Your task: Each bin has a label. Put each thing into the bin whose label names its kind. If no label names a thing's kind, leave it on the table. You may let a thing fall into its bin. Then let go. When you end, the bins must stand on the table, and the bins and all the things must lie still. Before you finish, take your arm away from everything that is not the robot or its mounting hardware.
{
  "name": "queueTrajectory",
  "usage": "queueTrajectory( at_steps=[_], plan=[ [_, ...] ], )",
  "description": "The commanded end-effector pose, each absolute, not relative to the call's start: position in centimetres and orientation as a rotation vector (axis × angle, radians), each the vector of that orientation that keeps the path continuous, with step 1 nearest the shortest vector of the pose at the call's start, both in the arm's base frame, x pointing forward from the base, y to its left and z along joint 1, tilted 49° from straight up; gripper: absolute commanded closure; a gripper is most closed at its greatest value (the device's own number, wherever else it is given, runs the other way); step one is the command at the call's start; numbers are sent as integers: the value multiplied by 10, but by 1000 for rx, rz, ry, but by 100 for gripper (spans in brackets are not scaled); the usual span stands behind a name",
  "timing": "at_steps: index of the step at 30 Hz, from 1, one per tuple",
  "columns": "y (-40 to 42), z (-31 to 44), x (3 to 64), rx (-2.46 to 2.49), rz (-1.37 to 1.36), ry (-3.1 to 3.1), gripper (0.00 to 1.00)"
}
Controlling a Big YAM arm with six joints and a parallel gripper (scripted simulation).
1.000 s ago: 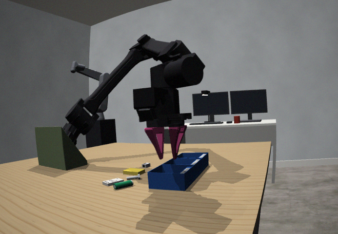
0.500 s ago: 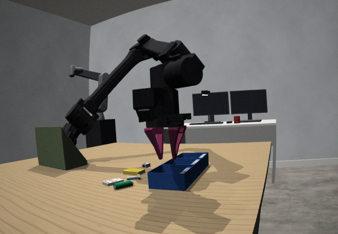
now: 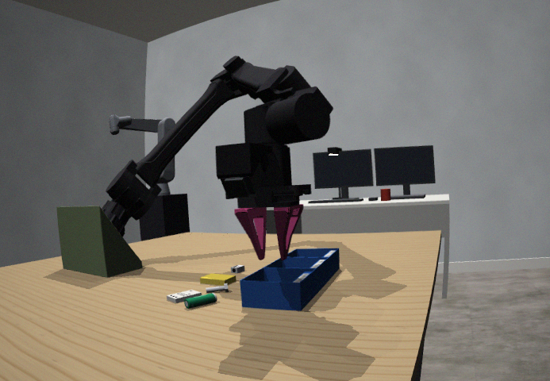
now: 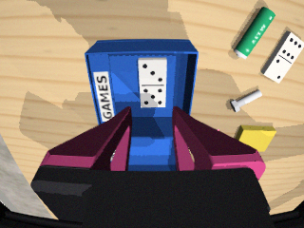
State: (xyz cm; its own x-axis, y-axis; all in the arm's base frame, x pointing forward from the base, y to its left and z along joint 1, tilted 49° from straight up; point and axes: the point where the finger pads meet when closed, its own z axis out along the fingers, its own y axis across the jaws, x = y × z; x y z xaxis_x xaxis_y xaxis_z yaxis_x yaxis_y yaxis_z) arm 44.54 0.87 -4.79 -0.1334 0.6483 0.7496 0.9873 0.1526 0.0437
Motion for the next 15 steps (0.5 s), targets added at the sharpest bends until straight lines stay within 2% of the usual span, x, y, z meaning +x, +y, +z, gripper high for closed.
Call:
queueTrajectory(
  at_steps=[1,15],
  plan=[
    [0,-39,457,-1569,-776,-1873,69],
    [8,-32,451,-1565,-764,-1864,69]
  ],
)
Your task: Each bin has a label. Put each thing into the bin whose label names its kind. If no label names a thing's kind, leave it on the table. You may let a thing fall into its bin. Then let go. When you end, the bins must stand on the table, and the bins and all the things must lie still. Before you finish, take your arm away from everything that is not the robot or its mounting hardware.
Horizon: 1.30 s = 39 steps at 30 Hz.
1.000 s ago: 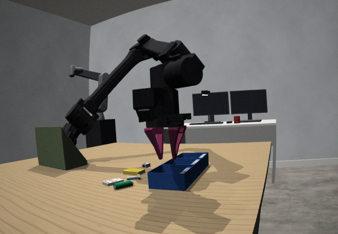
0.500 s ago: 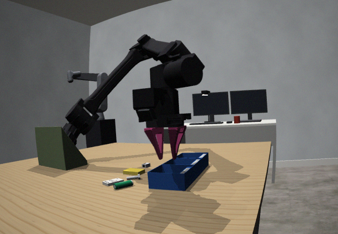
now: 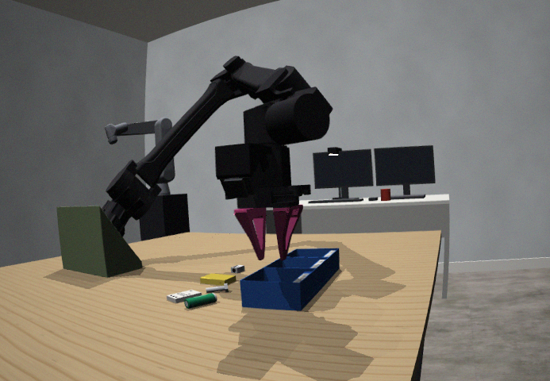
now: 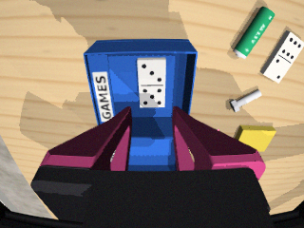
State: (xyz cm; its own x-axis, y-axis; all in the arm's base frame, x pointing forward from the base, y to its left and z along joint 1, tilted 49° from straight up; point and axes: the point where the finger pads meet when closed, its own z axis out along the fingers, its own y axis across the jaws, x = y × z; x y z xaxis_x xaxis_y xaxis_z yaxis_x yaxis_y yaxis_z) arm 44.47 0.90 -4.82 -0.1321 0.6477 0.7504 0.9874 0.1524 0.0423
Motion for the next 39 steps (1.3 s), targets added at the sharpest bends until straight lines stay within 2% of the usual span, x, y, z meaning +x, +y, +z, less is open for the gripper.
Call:
queueTrajectory(
  at_steps=[1,14,15,23,33,39],
  plan=[
    [8,-32,451,-1564,-764,-1864,69],
    [10,-31,451,-1562,-762,-1865,69],
    [-7,-35,441,-1639,-749,-1799,60],
    [-28,-50,381,-1851,-612,-1516,60],
    [-49,-64,319,-1851,-614,-1526,60],
    [-47,-61,344,-1832,-628,-1588,60]
  ],
)
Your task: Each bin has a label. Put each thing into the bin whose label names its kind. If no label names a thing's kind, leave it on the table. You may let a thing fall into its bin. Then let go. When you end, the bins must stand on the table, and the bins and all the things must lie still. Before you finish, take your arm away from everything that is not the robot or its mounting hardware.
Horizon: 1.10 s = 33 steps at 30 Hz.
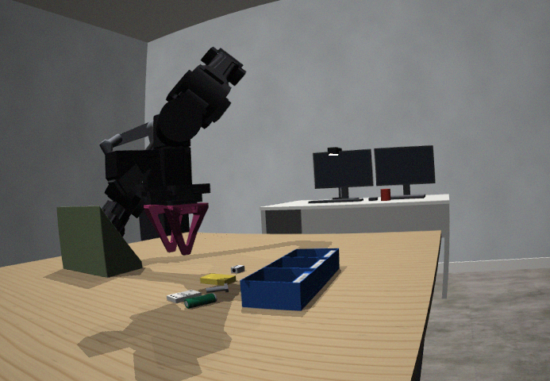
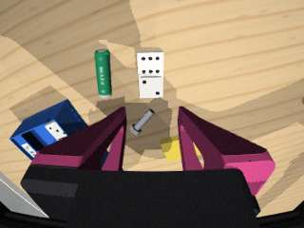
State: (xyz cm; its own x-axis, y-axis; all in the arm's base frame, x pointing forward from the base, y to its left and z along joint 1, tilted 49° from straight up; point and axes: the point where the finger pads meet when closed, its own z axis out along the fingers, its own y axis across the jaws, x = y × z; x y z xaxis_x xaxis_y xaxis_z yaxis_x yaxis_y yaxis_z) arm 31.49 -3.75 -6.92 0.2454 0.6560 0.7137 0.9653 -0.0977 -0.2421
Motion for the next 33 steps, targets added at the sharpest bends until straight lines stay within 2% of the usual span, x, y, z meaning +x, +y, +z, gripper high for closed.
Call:
queueTrajectory(
  at_steps=[1,31,33],
  plan=[
    [-44,-65,336,-1828,-616,-1568,60],
    [-57,-74,337,-1854,-622,-1536,60],
    [-30,-82,318,-1825,-576,-1505,60]
  ],
)
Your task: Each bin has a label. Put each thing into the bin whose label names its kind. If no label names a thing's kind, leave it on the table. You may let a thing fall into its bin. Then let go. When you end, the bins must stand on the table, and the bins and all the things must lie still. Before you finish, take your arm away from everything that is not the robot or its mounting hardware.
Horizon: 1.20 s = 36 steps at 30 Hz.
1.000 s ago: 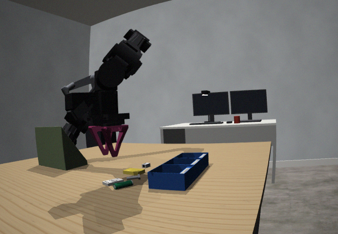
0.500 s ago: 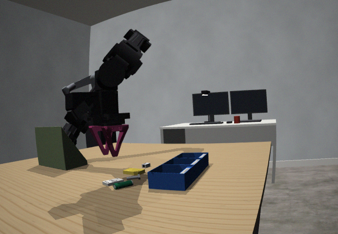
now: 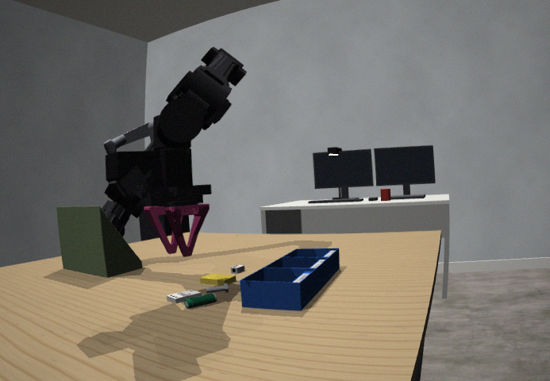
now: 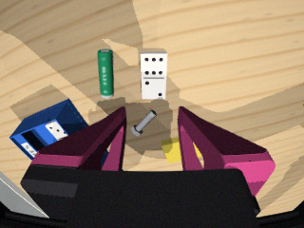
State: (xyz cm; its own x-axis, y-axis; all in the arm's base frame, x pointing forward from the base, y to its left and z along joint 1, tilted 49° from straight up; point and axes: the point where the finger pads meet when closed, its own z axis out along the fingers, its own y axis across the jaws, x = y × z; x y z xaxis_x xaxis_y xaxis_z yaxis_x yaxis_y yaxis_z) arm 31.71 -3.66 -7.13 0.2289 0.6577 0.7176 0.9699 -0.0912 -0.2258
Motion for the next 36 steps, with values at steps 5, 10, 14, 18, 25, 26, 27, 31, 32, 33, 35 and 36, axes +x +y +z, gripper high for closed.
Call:
queueTrajectory(
  at_steps=[5,10,14,18,25,26,27,31,32,33,35,36],
  plan=[
    [-15,-95,315,-1824,-576,-1504,60],
    [-11,-101,327,-1831,-593,-1525,60],
    [6,-113,313,-1824,-575,-1503,60],
    [4,-115,318,-1832,-585,-1507,60],
    [15,-120,311,-1824,-574,-1503,60],
    [15,-120,311,-1824,-574,-1503,60],
    [9,-120,326,-1836,-597,-1521,60],
    [5,-120,328,-1845,-603,-1516,60],
    [6,-120,327,-1844,-602,-1516,60],
    [6,-120,327,-1842,-601,-1516,60],
    [8,-120,325,-1840,-597,-1515,60],
    [6,-115,323,-1838,-601,-1519,79]
  ],
)
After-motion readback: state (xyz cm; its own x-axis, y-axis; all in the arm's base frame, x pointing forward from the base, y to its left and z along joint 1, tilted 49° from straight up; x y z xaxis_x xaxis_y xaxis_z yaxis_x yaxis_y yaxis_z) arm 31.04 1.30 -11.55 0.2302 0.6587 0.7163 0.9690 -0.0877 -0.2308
